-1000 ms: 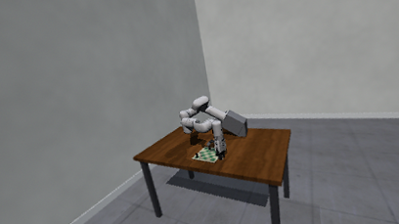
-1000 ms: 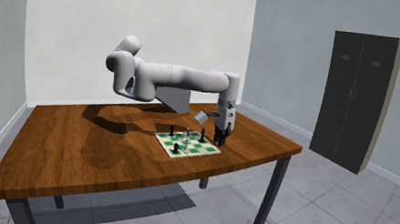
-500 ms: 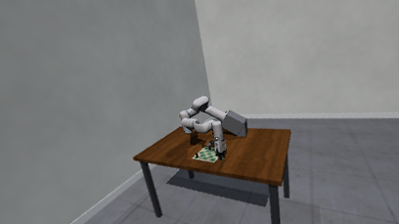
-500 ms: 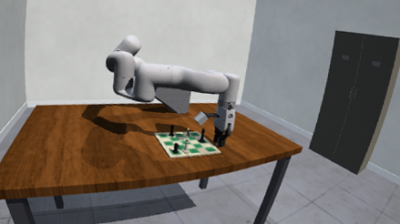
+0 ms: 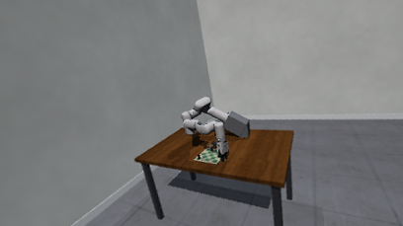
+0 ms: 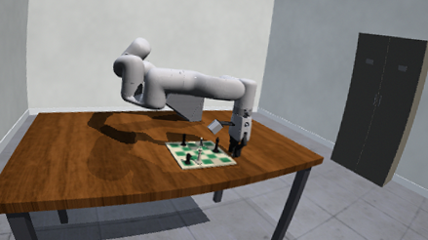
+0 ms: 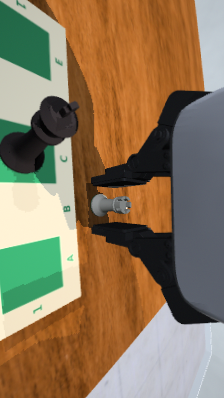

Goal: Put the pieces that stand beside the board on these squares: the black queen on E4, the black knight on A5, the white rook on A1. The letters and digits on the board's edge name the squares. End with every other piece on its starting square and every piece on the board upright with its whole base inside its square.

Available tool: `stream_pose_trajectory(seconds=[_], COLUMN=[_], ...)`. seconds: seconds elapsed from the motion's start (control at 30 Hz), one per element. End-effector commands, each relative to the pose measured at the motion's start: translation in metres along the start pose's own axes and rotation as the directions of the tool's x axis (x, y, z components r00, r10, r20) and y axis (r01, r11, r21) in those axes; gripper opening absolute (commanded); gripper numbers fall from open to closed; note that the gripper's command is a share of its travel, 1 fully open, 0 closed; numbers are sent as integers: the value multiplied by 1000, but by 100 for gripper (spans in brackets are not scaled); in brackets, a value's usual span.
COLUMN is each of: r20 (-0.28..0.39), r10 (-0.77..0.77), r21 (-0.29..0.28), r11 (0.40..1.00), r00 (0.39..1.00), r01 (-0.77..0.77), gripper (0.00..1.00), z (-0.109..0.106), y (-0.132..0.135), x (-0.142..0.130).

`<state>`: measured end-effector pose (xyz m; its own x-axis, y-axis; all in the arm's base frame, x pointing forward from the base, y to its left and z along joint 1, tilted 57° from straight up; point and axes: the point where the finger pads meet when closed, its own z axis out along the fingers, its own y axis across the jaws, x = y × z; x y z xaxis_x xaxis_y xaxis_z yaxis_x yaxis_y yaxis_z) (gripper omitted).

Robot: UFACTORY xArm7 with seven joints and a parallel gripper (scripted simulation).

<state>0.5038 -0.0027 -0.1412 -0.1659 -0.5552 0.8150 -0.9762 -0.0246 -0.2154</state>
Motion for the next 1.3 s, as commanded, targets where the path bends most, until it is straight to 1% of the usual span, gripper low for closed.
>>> stream_pose_trajectory(seconds=[0.0, 0.27, 0.3, 1.27], r20=[4, 4, 4, 4], r10=[0, 0, 0, 0], r21=[3, 3, 3, 3], r11=[1000, 1000, 1000, 1000], r00=[1000, 1000, 1000, 1000], r01=[0, 0, 0, 0], gripper=[37, 37, 0, 0], z=[-3, -3, -3, -3], y=[-1, -1, -1, -1], x=[-1, -1, -1, -1])
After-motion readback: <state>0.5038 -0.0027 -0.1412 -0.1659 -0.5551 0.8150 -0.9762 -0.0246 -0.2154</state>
